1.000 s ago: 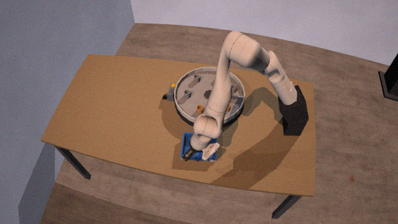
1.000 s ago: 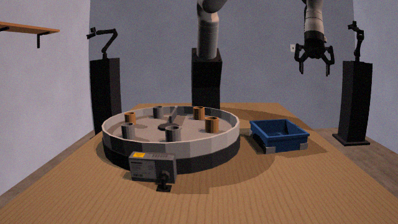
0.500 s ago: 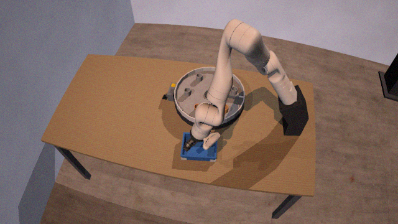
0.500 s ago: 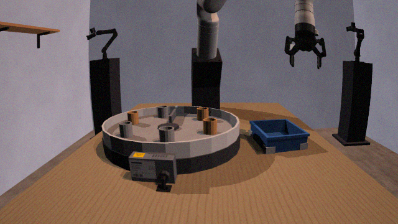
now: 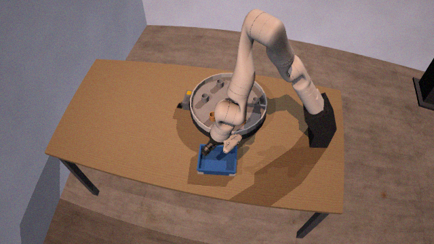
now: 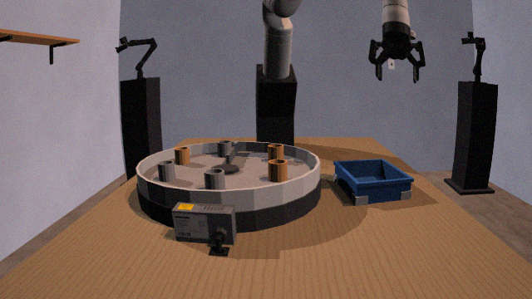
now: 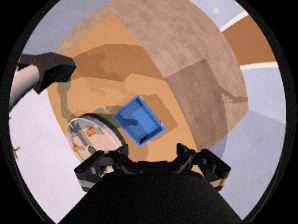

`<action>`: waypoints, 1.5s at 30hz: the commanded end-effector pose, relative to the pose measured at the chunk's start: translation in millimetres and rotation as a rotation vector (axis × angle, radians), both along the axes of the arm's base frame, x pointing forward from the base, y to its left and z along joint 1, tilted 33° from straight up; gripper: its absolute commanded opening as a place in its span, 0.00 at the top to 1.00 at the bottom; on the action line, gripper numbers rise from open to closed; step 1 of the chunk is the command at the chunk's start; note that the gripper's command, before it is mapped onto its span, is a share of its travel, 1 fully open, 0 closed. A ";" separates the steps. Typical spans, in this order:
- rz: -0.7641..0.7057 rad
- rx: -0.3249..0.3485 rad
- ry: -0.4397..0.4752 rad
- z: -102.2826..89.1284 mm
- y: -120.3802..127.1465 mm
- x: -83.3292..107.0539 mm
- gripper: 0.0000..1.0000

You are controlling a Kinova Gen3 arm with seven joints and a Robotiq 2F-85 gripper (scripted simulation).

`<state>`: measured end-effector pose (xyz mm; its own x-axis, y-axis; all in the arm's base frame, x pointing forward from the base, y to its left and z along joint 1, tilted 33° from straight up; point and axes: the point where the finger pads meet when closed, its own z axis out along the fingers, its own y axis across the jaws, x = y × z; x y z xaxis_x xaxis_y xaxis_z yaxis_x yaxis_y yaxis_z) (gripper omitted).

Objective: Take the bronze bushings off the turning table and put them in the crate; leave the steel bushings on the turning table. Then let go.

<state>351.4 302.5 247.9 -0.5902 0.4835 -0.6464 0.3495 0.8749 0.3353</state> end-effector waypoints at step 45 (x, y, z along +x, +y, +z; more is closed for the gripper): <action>0.000 0.010 0.015 54.8 -142.7 -29.9 0.00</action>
